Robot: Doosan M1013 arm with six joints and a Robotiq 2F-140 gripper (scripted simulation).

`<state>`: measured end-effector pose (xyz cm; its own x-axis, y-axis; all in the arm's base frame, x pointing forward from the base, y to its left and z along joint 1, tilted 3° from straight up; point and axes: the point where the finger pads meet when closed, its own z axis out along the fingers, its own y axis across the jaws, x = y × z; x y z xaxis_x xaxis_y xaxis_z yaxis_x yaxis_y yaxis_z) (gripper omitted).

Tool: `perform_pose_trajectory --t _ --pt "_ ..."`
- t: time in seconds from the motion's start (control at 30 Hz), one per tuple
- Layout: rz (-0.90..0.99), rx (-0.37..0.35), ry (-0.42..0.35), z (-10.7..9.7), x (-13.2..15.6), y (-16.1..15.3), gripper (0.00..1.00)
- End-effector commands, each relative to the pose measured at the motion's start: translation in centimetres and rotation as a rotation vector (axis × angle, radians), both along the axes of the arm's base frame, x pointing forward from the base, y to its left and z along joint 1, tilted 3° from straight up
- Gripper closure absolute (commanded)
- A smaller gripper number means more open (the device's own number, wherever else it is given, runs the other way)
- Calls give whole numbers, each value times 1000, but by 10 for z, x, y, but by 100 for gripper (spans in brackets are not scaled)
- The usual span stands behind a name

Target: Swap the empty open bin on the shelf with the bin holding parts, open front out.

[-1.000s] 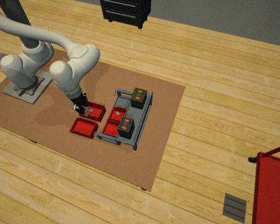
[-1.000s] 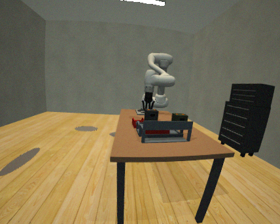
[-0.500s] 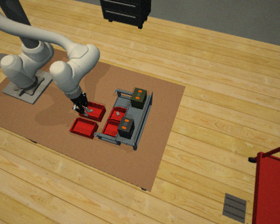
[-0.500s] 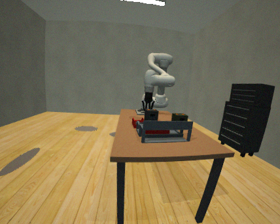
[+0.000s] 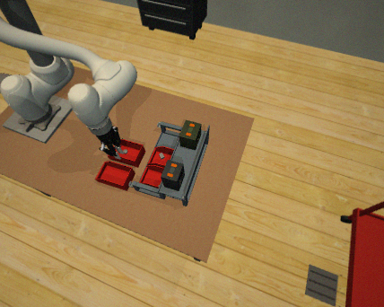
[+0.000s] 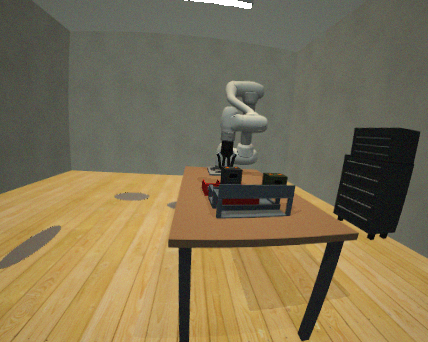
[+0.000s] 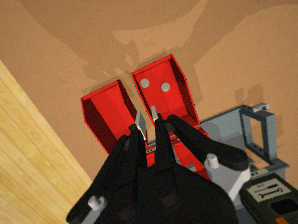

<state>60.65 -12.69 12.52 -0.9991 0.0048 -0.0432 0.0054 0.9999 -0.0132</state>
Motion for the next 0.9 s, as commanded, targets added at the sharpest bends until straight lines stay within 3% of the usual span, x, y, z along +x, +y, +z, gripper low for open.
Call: perform_pose_trajectory --t 0.0,0.4,0.87 --pt "3 -4 1 -1 -1 1 76" --pt "3 -4 1 -5 -1 1 76" --pt "3 -4 1 -22 0 1 76"
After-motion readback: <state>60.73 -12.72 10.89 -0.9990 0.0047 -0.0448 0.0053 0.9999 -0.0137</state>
